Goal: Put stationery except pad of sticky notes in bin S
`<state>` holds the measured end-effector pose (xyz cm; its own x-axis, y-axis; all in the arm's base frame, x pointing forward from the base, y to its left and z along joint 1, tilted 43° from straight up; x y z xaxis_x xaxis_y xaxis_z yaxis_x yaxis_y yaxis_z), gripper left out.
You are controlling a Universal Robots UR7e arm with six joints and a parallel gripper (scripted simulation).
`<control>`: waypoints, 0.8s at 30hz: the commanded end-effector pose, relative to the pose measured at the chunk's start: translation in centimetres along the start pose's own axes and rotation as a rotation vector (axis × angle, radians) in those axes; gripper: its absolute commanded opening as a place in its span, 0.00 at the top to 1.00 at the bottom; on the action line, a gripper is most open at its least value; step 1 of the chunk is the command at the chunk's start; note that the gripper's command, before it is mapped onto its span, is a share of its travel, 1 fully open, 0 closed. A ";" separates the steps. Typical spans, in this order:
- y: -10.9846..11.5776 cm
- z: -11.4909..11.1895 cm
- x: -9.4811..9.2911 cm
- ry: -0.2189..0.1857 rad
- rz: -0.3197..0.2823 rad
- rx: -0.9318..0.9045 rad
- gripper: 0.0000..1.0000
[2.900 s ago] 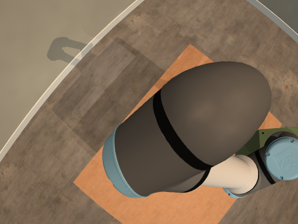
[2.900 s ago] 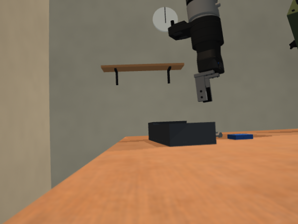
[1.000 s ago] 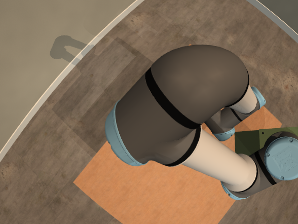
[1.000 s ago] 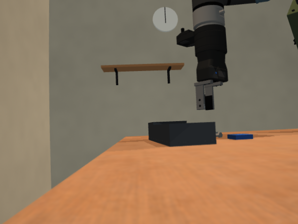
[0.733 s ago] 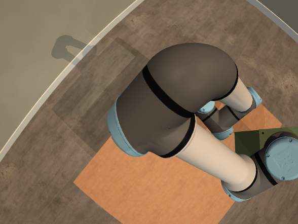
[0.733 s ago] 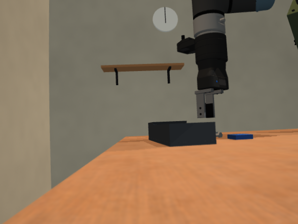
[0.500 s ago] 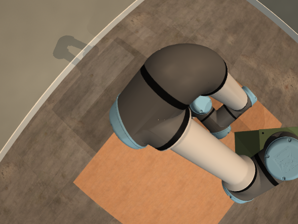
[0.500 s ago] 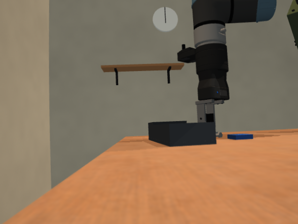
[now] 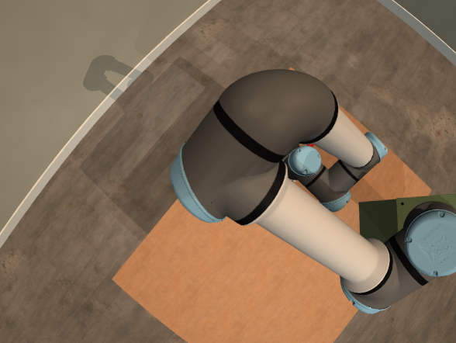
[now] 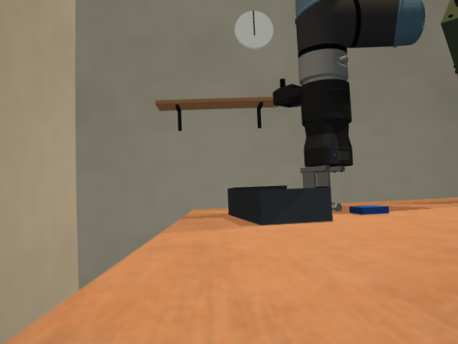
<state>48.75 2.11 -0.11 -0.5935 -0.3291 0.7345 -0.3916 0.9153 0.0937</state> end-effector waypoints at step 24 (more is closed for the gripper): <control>0.0 0.0 -0.5 -0.001 0.001 0.000 0.68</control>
<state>49.05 2.30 -0.51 -0.5936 -0.3290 0.7344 -0.3915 0.9154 0.0936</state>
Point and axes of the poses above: the point where the finger pads meet when closed, its own x axis back along the fingers, its own z axis across the jaws, y = z × x, the point moved 8 cm from there along x, back along the fingers, and after that the axes turned 6 degrees about -x, right-handed, at the moved point
